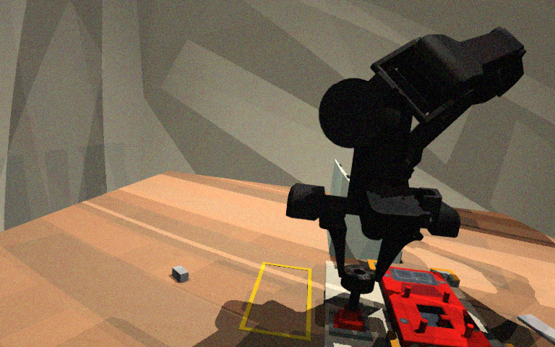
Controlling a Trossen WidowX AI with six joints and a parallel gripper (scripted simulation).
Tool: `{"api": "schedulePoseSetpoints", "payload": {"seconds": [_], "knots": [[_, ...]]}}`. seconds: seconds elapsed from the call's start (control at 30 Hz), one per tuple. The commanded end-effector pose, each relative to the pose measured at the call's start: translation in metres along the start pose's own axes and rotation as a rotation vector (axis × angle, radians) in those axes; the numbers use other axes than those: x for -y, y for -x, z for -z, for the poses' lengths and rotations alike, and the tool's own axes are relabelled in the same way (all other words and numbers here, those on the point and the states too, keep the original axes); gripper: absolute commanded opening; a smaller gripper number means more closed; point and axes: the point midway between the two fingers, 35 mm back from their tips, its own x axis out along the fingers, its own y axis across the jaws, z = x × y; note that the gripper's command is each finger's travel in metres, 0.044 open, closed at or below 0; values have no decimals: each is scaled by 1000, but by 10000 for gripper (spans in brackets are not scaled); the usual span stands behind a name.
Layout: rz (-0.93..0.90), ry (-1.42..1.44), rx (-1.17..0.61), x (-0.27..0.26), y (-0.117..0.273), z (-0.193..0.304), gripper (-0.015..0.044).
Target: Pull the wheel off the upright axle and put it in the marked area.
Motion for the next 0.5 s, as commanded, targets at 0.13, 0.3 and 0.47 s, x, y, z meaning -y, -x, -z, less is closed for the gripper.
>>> {"api": "schedulePoseSetpoints", "payload": {"seconds": [0.13, 0.3, 0.47], "knots": [[4, 8, 0, 0, 4, -1, 0], [4, 7, 0, 0, 9, -1, 0], [5, 7, 0, 0, 34, 1, 0]]}}
